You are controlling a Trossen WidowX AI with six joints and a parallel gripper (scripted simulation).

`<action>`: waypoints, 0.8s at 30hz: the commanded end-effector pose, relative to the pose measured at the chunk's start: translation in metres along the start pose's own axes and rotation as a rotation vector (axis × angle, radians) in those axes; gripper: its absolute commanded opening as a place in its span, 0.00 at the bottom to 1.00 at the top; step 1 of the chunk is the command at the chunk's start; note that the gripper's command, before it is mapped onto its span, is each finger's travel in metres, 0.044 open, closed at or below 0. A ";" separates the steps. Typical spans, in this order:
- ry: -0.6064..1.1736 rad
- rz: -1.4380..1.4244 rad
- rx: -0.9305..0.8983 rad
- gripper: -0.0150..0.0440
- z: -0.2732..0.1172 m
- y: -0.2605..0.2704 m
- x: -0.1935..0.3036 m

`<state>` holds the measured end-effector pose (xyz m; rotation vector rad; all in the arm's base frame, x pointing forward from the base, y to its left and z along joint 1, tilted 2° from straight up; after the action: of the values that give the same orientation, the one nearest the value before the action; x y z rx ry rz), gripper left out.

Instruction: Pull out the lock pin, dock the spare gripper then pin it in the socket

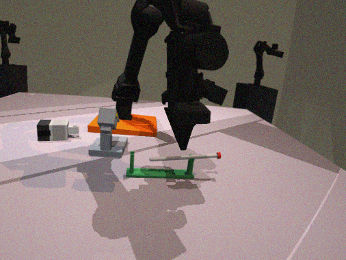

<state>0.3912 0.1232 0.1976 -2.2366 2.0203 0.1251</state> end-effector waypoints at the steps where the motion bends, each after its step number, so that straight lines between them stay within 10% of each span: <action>1: 0.003 0.002 0.000 0.56 0.006 0.000 0.001; 24: 0.003 0.002 0.000 0.56 0.043 0.001 0.004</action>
<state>0.3916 0.1250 0.1583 -2.2380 2.0197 0.1262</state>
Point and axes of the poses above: the point midway between the two fingers, 35 mm back from their tips, its own z axis out along the fingers, its own y axis across the jaws, x = y × z, the point moved 10 cm from there along -z, back along the fingers, and after that the axes turned 5 degrees about -z, right-handed, at the moved point
